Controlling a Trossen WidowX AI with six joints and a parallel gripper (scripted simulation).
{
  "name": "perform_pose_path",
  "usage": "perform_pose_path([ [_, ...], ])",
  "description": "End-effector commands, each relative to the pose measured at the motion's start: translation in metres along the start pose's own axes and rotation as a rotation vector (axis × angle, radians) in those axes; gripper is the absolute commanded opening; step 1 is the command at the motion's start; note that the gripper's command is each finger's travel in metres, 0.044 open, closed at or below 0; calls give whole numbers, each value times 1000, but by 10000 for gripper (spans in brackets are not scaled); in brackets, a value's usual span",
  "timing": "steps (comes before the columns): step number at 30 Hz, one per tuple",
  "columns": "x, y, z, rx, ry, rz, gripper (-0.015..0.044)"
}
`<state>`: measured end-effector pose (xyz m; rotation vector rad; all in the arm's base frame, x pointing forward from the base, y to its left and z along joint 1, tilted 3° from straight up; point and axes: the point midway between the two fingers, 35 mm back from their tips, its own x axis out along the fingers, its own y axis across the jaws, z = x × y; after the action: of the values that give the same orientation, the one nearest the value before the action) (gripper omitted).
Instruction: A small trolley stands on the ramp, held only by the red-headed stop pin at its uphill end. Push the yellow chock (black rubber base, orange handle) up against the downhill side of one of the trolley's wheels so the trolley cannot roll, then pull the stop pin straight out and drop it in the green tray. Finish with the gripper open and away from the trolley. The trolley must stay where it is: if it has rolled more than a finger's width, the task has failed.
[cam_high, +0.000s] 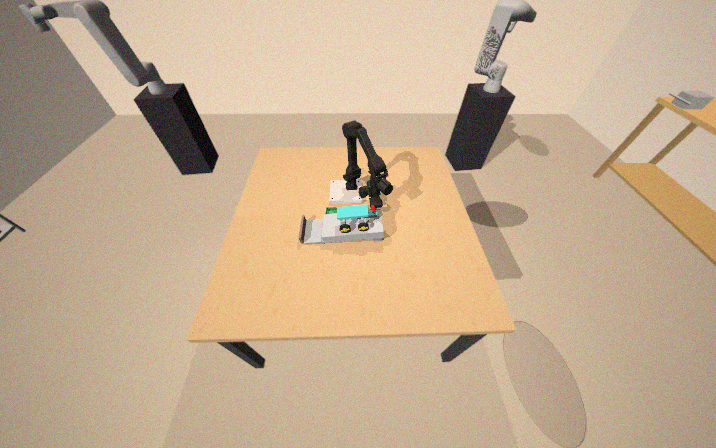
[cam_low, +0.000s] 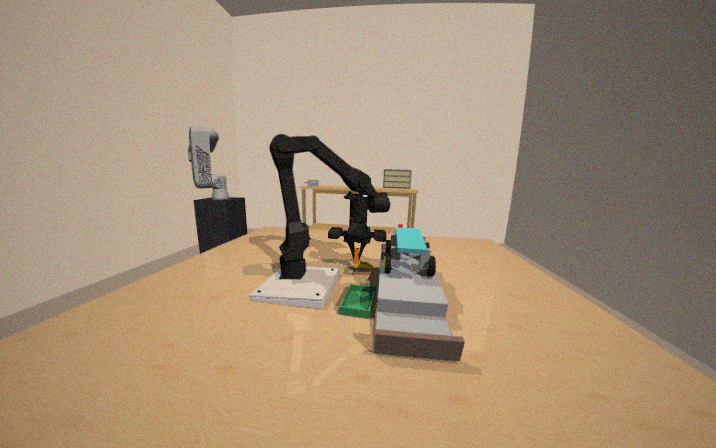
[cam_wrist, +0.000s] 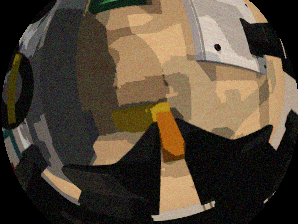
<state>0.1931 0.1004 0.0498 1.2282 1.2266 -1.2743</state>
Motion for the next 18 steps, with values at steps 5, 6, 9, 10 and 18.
perform_pose_path([
  [5, -27, 0, 0, -1, 10, 9, 0],
  [6, -30, 0, 1, -1, 10, 9, 0],
  [9, -39, -1, 1, -1, 10, 9, 0],
  [10, -42, -1, 1, -1, 10, 9, 0],
  [18, -65, -1, 2, -1, 10, 9, 0],
])
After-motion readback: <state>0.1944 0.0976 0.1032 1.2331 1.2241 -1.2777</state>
